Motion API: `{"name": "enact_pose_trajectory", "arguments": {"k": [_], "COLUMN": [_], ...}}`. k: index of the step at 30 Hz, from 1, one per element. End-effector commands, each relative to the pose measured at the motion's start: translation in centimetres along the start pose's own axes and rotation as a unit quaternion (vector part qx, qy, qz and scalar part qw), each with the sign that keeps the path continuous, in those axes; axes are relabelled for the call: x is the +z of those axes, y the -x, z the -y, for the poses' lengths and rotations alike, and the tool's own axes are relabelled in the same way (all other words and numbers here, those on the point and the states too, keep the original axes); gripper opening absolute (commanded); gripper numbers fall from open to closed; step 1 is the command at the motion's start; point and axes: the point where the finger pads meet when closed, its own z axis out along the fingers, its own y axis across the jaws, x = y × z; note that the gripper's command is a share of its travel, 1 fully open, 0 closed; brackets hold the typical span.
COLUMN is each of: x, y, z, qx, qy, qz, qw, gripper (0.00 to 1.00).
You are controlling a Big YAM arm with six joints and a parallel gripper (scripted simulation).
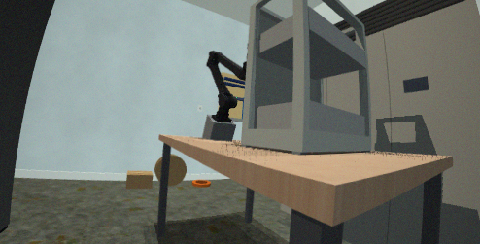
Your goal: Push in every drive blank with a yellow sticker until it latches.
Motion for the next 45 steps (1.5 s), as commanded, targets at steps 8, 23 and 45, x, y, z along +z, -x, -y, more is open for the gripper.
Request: {"name": "enact_pose_trajectory", "arguments": {"k": [8,23,45], "x": [-1.6,-9.3,-10.4], "y": [-0.1,0.0,-0.5], "z": [0.8,1.1,-2.6], "qx": [0.002,-0.005,-0.005], "qy": [-0.012,-0.014,-0.013], "qz": [0.000,0.000,0.000], "qw": [1.000,1.000,1.000], "gripper": [0.00,0.00,0.00]}}
